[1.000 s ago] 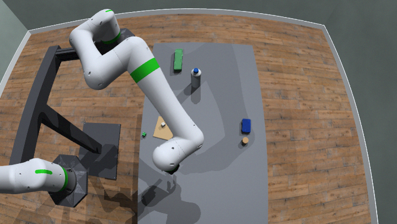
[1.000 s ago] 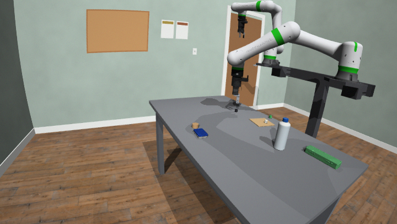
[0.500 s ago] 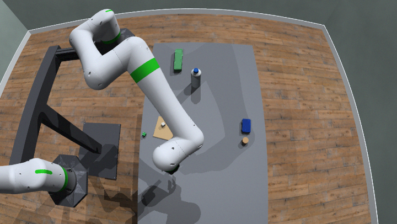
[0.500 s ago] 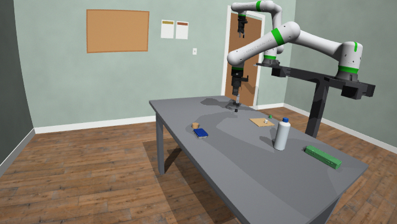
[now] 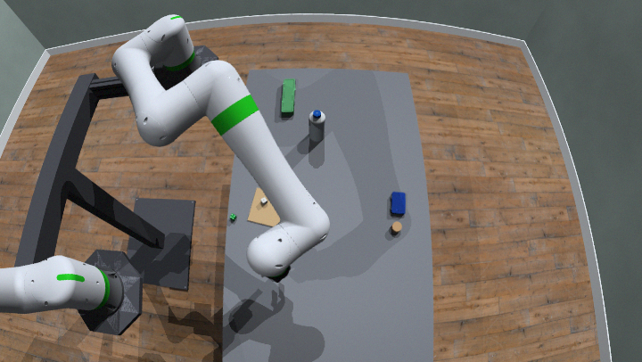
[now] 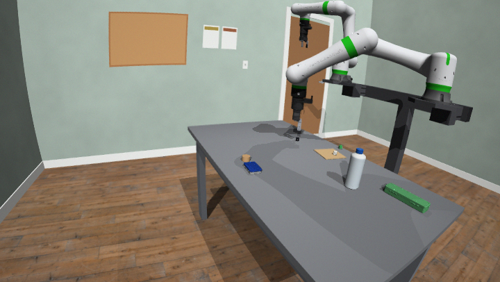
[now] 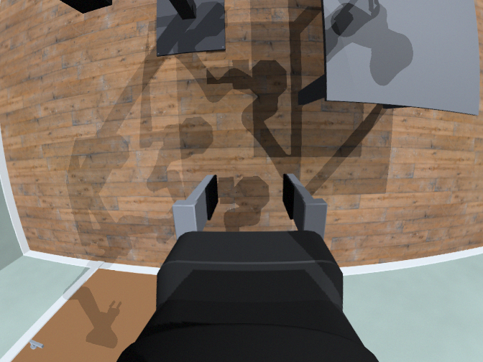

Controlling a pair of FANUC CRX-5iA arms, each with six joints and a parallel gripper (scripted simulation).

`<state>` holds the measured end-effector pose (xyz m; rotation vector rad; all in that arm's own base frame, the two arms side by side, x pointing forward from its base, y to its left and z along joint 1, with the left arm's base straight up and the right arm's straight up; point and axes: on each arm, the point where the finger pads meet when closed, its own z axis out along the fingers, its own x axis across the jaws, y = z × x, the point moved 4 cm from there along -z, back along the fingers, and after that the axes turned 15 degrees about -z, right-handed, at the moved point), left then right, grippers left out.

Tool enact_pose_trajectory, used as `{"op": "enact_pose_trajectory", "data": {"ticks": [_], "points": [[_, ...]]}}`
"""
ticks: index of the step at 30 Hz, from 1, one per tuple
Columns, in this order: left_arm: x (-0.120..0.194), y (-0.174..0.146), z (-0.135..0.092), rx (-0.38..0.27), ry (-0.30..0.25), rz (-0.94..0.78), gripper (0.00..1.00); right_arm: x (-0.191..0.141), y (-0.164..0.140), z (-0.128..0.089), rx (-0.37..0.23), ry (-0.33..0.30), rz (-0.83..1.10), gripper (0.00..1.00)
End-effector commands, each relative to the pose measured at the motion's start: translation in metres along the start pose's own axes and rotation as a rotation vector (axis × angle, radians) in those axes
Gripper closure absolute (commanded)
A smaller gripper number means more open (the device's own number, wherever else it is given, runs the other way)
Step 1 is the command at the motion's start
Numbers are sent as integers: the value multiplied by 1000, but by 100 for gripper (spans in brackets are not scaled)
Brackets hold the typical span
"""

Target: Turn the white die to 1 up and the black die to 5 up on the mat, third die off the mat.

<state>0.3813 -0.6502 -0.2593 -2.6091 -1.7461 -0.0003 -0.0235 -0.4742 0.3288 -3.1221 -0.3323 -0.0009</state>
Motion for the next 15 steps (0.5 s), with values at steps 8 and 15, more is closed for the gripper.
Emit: {"op": "enact_pose_trajectory", "data": {"ticks": [8,15], "points": [[-1,1,10,-2,-1,0,30,0,0,-1,-2,-1,0,0],[-1,1,19,-2,-1,0,30,0,0,-1,-2,-1,0,0]]}}
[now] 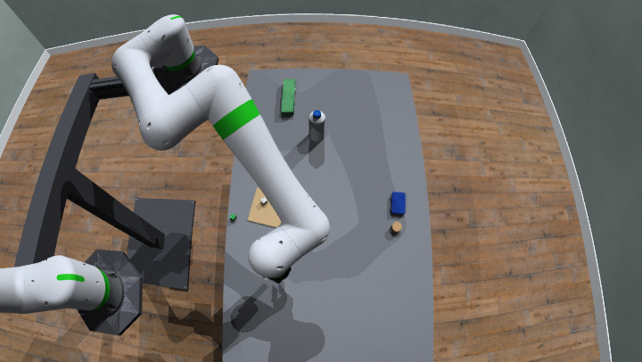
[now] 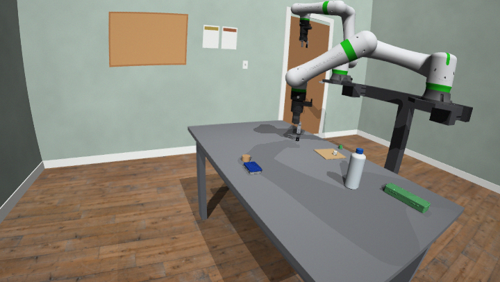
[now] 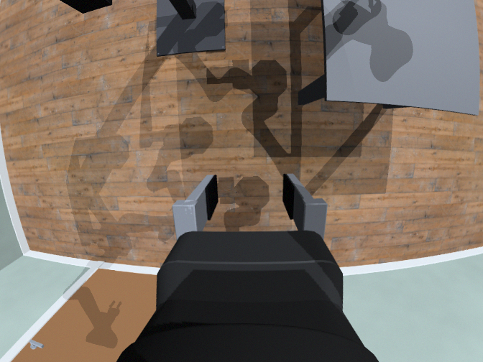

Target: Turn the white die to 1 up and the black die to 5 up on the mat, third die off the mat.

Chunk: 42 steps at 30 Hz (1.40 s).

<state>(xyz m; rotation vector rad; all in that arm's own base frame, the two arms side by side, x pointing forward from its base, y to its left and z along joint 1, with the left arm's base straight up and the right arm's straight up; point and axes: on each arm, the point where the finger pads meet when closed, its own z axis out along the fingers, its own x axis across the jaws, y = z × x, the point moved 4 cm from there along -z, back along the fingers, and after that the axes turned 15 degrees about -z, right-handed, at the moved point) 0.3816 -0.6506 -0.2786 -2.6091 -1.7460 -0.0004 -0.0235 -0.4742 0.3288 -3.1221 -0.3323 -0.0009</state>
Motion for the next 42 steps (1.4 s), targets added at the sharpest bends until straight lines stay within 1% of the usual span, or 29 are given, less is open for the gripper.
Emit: {"op": "enact_pose_trajectory", "data": {"ticks": [1,16,27,42], "points": [[-1,1,0,-2,-1,0,30,0,0,-1,-2,-1,0,0],[-1,2,21,-2,-1,0,30,0,0,-1,-2,-1,0,0],[-1,2,26,-2,-1,0,30,0,0,-1,-2,-1,0,0],[-1,2,27,-2,-1,0,30,0,0,-1,-2,-1,0,0]]}}
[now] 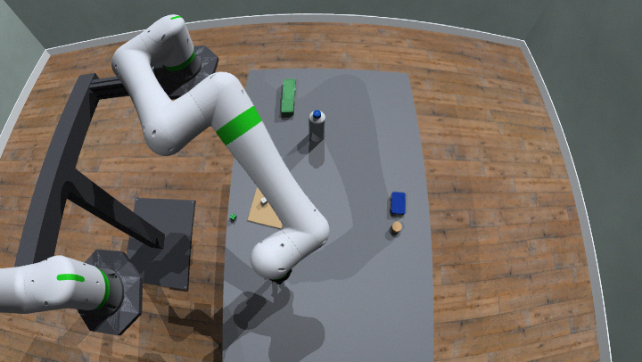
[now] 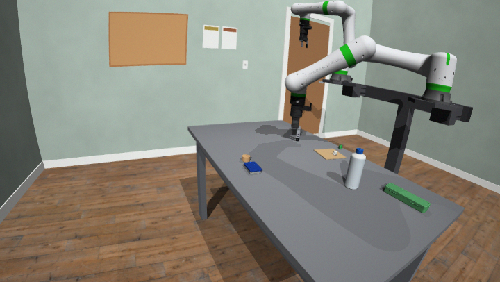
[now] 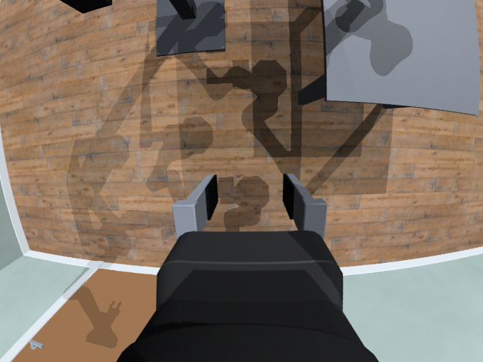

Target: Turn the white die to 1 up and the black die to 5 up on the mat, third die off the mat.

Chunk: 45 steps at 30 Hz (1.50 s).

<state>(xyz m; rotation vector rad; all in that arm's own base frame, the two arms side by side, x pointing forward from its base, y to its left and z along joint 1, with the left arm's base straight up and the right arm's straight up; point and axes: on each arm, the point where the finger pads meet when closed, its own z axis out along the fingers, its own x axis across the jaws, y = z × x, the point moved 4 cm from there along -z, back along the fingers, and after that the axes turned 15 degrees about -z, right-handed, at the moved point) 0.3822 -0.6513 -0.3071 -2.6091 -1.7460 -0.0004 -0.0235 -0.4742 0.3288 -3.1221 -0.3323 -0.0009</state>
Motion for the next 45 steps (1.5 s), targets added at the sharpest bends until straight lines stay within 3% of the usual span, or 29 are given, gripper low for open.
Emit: {"op": "enact_pose_trajectory", "data": {"ticks": [1,28,45], "points": [[-1,1,-1,-2,-1,0,30,0,0,-1,-2,-1,0,0],[-1,2,-1,-2,-1,0,30,0,0,-1,-2,-1,0,0],[-1,2,18,-2,-1,0,30,0,0,-1,-2,-1,0,0]]}}
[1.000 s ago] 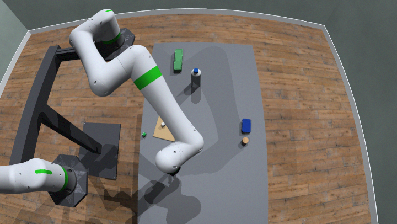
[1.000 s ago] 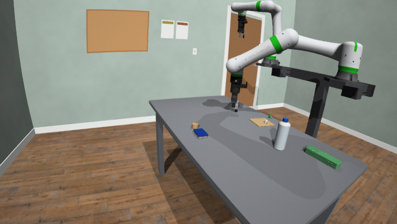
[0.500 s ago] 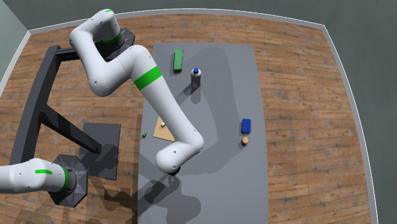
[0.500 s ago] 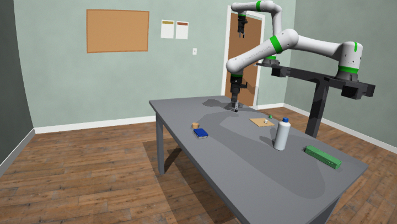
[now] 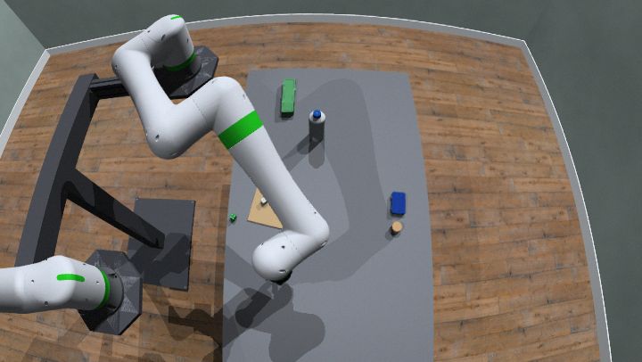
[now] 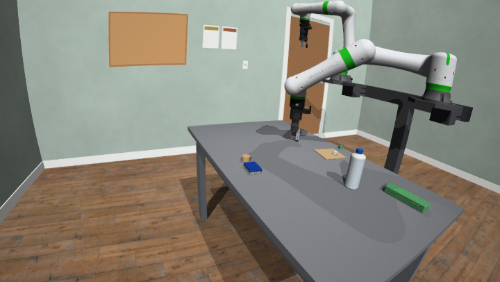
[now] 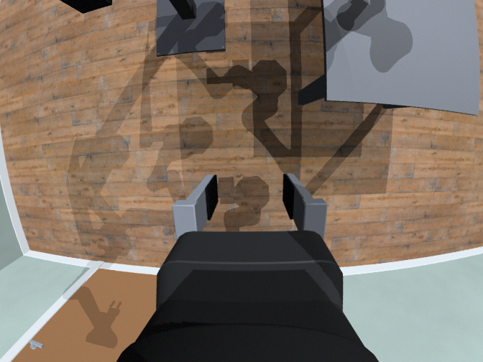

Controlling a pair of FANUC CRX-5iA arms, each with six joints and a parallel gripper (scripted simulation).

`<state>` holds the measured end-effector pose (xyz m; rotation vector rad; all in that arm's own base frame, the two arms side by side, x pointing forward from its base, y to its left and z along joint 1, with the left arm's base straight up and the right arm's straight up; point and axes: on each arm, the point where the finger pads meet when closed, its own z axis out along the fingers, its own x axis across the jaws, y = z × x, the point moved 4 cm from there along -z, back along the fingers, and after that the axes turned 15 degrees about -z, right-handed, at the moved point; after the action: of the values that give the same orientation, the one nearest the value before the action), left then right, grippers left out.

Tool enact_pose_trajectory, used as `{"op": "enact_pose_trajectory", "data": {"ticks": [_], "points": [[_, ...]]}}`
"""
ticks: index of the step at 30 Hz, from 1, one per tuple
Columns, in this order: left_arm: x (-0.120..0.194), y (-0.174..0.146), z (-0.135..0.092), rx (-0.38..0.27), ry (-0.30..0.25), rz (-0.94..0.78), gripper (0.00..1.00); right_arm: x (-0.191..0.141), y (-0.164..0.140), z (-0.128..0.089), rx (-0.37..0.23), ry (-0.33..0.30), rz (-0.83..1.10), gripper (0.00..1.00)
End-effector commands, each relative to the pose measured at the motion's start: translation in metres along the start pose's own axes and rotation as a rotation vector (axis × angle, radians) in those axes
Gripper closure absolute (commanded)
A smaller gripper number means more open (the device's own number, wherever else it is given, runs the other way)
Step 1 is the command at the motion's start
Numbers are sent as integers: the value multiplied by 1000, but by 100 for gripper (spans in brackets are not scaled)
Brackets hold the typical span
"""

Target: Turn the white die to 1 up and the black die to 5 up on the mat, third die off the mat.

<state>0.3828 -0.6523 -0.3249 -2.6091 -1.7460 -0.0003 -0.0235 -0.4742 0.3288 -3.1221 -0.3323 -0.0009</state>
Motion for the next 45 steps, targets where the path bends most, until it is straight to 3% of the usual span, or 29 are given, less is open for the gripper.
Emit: {"op": "enact_pose_trajectory", "data": {"ticks": [1,27,28,45], "points": [[-1,1,1,-2,-1,0,30,0,0,-1,-2,-1,0,0],[-1,1,5,-2,-1,0,30,0,0,-1,-2,-1,0,0],[-1,1,5,-2,-1,0,60,0,0,-1,-2,-1,0,0],[-1,1,5,-2,-1,0,60,0,0,-1,-2,-1,0,0]]}}
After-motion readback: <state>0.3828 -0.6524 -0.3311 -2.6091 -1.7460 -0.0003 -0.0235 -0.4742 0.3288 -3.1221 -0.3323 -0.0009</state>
